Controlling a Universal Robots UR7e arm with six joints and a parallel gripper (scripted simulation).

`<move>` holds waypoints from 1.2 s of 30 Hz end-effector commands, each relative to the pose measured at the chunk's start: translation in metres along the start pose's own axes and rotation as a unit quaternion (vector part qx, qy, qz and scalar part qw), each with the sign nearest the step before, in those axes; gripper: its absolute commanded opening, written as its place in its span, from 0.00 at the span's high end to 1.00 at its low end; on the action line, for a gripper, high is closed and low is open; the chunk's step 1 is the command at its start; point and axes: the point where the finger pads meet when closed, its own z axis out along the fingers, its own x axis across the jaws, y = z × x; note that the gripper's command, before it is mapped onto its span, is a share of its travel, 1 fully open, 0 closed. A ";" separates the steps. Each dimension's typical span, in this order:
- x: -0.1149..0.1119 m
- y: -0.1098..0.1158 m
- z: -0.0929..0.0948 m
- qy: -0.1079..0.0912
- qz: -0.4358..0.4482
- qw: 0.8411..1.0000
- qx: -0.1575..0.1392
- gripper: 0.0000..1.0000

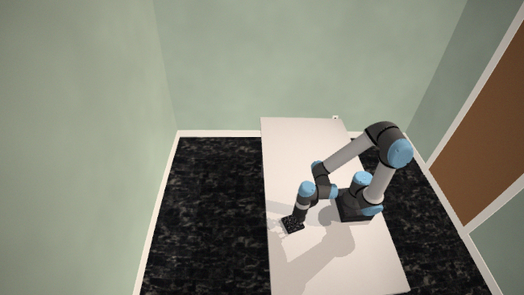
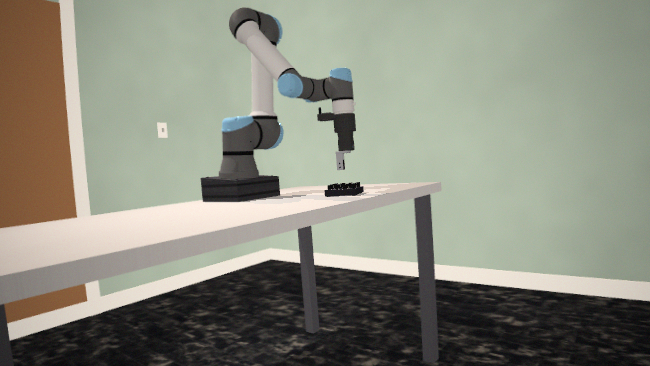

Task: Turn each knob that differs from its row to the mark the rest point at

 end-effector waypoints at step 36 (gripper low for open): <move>0.002 0.005 -0.004 -0.002 0.151 0.989 0.000 0.54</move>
